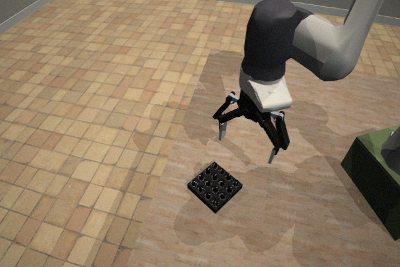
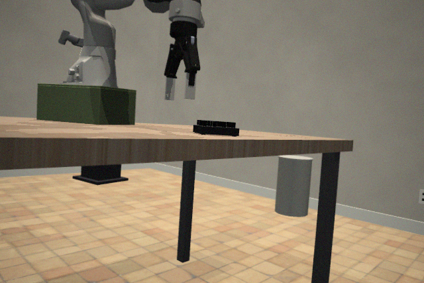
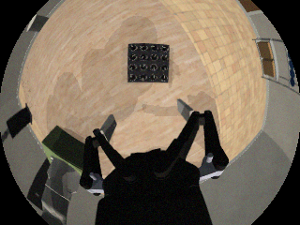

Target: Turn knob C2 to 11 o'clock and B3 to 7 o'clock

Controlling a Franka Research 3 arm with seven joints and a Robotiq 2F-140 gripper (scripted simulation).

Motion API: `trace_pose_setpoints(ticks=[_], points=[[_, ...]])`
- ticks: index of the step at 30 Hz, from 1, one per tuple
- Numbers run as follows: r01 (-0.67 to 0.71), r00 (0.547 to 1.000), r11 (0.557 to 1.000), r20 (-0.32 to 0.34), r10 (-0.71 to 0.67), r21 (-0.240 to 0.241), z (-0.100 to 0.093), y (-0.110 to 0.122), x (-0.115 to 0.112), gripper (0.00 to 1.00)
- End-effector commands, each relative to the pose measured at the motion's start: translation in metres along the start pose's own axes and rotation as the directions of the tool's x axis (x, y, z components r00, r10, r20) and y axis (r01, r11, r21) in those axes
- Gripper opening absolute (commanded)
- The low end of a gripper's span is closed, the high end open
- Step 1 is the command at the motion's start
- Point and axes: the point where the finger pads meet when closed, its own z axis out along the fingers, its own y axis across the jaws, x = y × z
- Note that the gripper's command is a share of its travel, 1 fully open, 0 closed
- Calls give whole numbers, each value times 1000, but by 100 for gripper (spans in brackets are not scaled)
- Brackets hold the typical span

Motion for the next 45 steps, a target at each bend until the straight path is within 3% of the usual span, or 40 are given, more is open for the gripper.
trace_pose_setpoints(ticks=[1, 18, 25, 40, 45], points=[[8, 1000, 1000, -2, -8, -1, 0, 0, 1, 100], [-1, 1000, 1000, -2, 1, -1, 0, 0, 1, 100], [-195, 981, 981, 0, 195, 1, -2, 4, 12, 100], [-385, 923, 923, 1, 385, 1, -3, 8, 24, 100], [-477, 879, 879, 2, 477, 1, -4, 10, 30, 100]])
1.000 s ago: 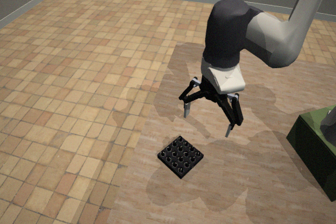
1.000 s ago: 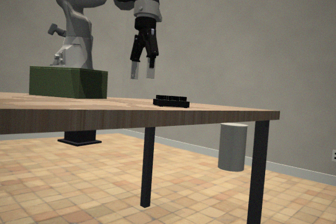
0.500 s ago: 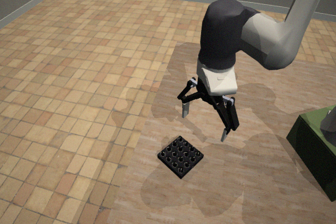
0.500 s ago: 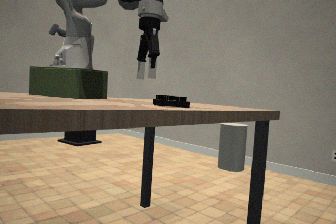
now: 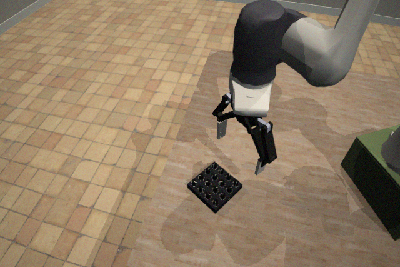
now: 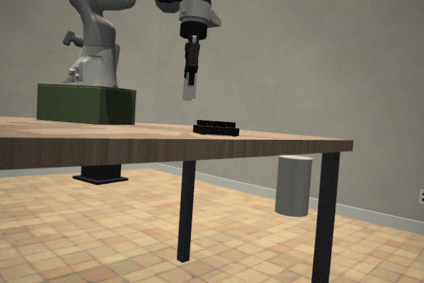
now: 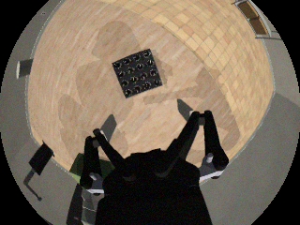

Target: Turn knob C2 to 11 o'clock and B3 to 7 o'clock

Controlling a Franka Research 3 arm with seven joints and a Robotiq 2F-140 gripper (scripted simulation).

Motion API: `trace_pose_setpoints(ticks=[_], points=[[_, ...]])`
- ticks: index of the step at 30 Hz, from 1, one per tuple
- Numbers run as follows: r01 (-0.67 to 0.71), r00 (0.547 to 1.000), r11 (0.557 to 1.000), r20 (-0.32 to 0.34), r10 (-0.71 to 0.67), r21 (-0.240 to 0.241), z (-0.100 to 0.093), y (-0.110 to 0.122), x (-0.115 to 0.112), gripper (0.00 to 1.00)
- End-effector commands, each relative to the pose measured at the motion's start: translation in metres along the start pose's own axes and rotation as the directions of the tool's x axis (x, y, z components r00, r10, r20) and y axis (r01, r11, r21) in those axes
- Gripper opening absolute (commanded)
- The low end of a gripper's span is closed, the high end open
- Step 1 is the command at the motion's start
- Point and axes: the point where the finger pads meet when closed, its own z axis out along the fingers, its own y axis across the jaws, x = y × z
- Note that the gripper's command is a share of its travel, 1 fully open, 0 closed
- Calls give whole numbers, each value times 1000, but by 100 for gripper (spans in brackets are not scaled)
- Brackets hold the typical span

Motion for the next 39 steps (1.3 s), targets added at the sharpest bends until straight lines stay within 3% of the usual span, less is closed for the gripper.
trace_pose_setpoints(ticks=[1, 12, 29, 39], points=[[-155, 988, 988, -4, 155, -12, -2, 1, 5, 100], [-289, 957, 957, -5, 289, -11, -3, 0, 14, 100], [-520, 854, 854, -7, 520, -9, -5, -2, 31, 100], [-663, 749, 749, -9, 663, -8, -7, -4, 42, 100]])
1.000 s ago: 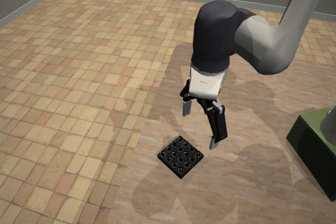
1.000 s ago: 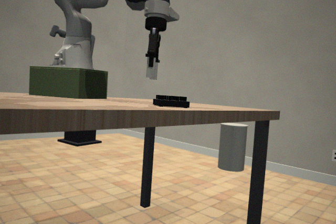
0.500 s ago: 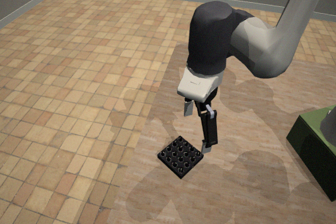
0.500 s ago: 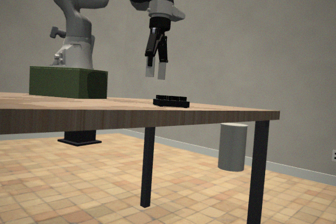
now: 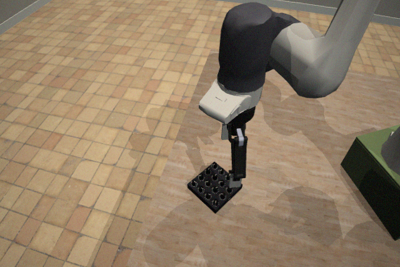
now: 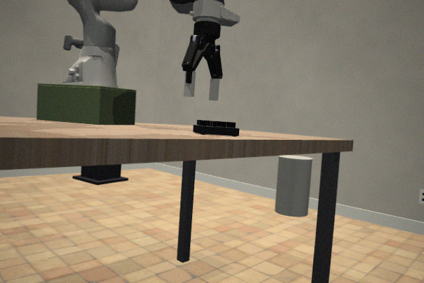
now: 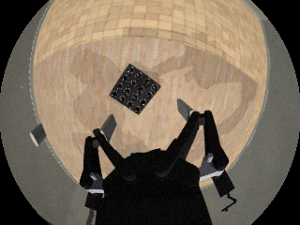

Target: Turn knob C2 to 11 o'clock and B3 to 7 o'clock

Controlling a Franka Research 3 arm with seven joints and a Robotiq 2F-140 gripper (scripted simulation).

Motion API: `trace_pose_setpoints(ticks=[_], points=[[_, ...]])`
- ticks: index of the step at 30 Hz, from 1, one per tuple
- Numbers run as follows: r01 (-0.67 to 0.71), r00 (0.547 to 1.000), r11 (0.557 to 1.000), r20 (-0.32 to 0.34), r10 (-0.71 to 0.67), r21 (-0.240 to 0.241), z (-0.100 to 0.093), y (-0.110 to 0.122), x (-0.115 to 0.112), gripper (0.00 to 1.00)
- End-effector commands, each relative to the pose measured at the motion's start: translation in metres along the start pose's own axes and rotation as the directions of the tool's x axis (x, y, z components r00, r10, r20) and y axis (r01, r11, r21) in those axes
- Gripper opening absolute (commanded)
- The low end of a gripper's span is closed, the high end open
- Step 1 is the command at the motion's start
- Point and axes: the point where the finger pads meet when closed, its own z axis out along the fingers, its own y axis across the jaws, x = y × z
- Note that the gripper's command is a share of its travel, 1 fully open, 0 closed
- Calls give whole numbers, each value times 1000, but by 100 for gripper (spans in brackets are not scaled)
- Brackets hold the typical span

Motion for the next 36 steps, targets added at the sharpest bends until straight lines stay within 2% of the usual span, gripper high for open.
trace_pose_setpoints(ticks=[1, 7, 22, 24, 25, 36], points=[[-155, 988, 988, -9, 155, -10, -2, -2, 5, 100], [-215, 977, 977, -10, 215, -9, -3, -5, 8, 100], [-451, 892, 892, -13, 451, -6, -6, -18, 20, 100], [-451, 892, 892, -13, 451, -6, -6, -18, 20, 100], [-487, 874, 874, -14, 487, -5, -7, -20, 22, 100], [-623, 782, 782, -15, 623, -1, -9, -30, 30, 100]])
